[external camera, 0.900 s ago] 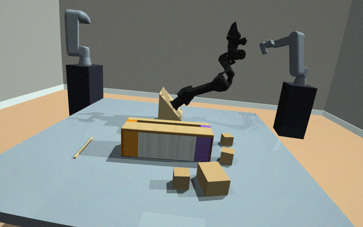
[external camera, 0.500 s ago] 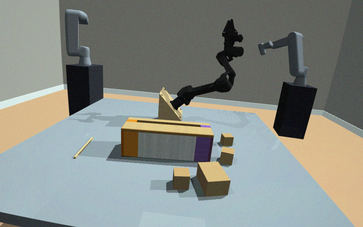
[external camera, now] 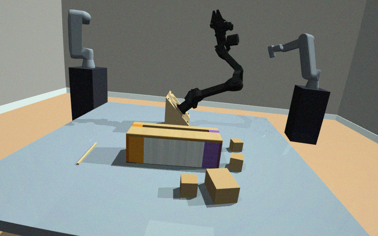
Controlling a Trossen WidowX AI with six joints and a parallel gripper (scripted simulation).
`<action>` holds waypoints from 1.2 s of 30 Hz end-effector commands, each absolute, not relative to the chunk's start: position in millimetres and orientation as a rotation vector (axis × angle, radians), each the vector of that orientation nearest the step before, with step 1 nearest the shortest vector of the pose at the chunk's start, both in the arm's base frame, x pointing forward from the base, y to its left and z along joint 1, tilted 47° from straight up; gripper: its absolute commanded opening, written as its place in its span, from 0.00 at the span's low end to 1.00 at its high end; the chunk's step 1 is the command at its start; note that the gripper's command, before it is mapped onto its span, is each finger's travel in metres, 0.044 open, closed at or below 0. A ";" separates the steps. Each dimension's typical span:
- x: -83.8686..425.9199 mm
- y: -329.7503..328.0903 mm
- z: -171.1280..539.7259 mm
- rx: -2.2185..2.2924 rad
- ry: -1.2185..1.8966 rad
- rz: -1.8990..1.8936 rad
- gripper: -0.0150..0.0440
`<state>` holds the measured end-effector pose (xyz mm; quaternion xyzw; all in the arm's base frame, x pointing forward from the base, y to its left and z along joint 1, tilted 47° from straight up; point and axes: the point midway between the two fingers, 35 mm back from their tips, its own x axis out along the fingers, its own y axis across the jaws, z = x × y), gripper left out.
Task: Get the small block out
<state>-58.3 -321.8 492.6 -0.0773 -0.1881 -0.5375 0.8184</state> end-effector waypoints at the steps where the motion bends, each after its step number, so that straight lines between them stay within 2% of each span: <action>1: -44.2 -344.5 476.3 -0.135 -0.341 -1.120 0.93; 8: 5.4 -390.5 422.3 -0.079 -0.143 -1.015 0.93; 19: 142.4 -415.0 305.1 -0.090 0.258 -0.633 0.93; 26: 231.8 -378.0 230.4 -0.155 0.470 -0.289 0.93; 36: 320.5 -269.0 137.1 -0.296 0.670 0.304 0.93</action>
